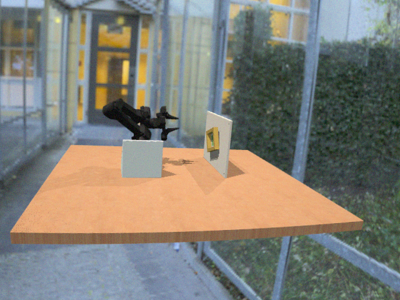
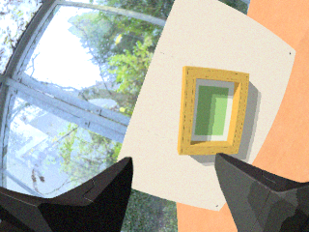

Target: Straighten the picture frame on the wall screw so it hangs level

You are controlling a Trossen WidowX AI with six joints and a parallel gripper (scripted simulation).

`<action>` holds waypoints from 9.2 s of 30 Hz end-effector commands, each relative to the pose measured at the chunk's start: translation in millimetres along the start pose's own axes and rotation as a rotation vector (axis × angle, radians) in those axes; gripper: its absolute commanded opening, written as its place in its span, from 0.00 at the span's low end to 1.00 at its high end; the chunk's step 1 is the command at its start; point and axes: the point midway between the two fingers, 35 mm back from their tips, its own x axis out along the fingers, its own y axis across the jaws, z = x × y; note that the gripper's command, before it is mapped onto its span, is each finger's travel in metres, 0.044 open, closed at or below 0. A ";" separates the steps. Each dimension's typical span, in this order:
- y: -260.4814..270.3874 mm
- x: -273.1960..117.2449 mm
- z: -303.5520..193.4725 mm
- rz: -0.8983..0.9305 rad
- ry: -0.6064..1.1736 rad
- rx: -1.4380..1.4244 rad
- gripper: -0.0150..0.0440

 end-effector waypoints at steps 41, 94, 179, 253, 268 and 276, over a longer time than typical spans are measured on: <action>-34.1 97.1 -12.0 -0.036 0.022 0.070 0.69; -40.8 197.0 -10.7 -0.032 0.024 0.069 0.69; -39.7 198.0 -11.9 -0.032 0.024 0.070 0.25; -21.4 198.4 -9.0 -0.031 0.024 0.069 0.25; -23.2 198.3 -9.2 -0.031 0.024 0.069 0.25; -23.2 198.3 -9.2 -0.031 0.024 0.069 0.25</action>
